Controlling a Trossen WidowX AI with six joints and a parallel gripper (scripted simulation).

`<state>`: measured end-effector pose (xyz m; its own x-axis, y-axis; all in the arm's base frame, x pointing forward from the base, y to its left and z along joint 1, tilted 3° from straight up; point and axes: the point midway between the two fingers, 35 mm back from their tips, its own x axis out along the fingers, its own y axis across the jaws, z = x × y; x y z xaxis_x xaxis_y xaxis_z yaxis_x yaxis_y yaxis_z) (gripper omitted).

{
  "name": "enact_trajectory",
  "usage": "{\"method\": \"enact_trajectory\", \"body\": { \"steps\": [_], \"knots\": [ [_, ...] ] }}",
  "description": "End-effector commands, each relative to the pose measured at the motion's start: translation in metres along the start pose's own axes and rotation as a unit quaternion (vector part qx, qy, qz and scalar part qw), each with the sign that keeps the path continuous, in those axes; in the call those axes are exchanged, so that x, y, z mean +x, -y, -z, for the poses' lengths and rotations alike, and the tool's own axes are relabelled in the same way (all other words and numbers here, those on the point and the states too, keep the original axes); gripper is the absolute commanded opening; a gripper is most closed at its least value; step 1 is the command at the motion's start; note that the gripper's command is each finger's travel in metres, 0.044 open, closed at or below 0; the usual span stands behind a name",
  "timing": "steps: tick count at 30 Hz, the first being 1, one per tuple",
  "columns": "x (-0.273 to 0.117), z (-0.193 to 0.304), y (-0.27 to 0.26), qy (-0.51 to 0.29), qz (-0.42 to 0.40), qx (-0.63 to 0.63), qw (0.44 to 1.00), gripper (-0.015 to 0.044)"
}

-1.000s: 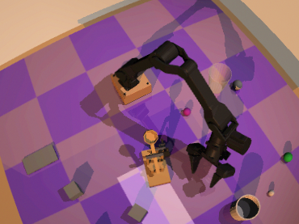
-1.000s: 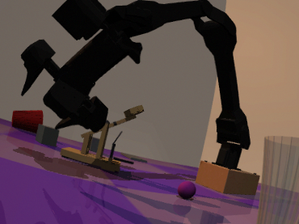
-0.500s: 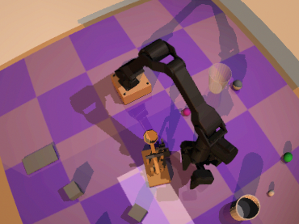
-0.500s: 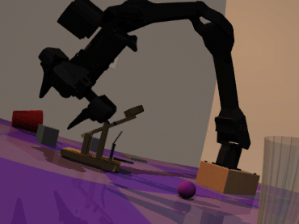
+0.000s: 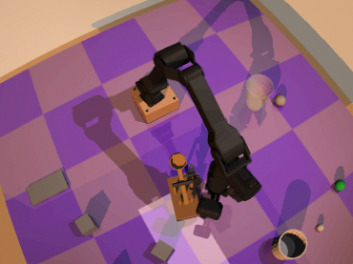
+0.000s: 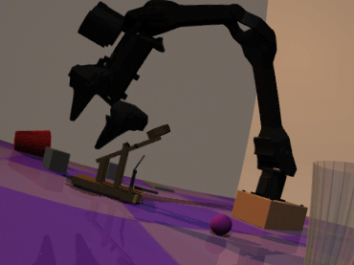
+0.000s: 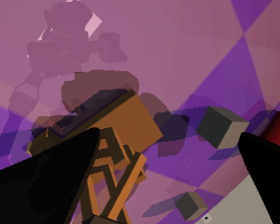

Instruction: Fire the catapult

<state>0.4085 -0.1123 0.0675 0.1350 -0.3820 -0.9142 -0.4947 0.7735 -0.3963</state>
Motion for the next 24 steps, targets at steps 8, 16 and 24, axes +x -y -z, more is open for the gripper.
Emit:
{"method": "enact_trajectory", "body": {
  "steps": [8, 16, 24],
  "knots": [
    [-0.008, 0.035, -0.002, -0.007, -0.074, 0.158, 0.985, 0.044],
    [-0.017, 0.058, -0.005, -0.019, -0.125, 0.272, 0.954, 0.044],
    [-0.029, 0.08, -0.009, -0.038, -0.174, 0.383, 0.906, 0.044]
  ]
}}
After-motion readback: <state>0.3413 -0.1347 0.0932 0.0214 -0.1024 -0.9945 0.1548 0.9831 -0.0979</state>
